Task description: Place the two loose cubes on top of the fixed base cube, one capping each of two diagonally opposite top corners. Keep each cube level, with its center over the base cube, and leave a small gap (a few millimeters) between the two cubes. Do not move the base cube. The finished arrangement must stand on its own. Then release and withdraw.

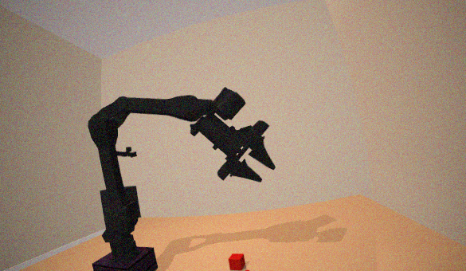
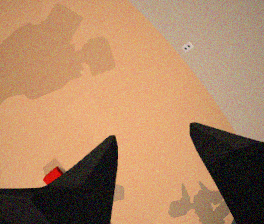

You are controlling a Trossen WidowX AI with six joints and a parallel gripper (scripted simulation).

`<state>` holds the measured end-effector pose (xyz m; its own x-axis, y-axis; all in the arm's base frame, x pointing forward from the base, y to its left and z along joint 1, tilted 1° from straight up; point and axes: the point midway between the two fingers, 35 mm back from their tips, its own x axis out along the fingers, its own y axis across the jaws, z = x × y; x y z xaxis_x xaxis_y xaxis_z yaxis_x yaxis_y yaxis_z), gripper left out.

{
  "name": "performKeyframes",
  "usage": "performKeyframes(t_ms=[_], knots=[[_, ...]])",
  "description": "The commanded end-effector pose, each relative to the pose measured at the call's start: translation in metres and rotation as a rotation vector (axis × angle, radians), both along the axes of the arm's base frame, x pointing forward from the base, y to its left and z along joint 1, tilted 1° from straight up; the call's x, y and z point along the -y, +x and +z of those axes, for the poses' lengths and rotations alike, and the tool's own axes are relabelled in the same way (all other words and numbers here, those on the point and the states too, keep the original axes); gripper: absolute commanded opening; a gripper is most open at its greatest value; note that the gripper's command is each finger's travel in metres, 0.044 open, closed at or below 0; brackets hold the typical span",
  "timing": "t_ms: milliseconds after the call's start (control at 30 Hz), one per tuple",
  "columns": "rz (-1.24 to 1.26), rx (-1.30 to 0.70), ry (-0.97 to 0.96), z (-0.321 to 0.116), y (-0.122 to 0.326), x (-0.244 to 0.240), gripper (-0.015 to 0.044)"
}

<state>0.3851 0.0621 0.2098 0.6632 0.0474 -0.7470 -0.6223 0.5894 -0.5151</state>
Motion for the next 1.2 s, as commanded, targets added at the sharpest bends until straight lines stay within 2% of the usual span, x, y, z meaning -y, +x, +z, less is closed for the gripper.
performKeyframes(t_ms=[0,300,600,833,1067,1167], knots=[[0.052,-0.114,-0.113,-0.026,-0.011,0.034,0.0265],[0.236,-0.416,-0.29,-0.076,-0.061,0.112,0.0265],[0.487,-0.677,-0.284,-0.108,-0.13,0.163,0.0265],[0.508,-0.693,-0.277,-0.111,-0.135,0.166,0.0265],[0.508,-0.693,-0.277,-0.166,-0.134,0.168,0.0265],[0.508,-0.693,-0.277,-0.172,-0.135,0.168,0.0265]])
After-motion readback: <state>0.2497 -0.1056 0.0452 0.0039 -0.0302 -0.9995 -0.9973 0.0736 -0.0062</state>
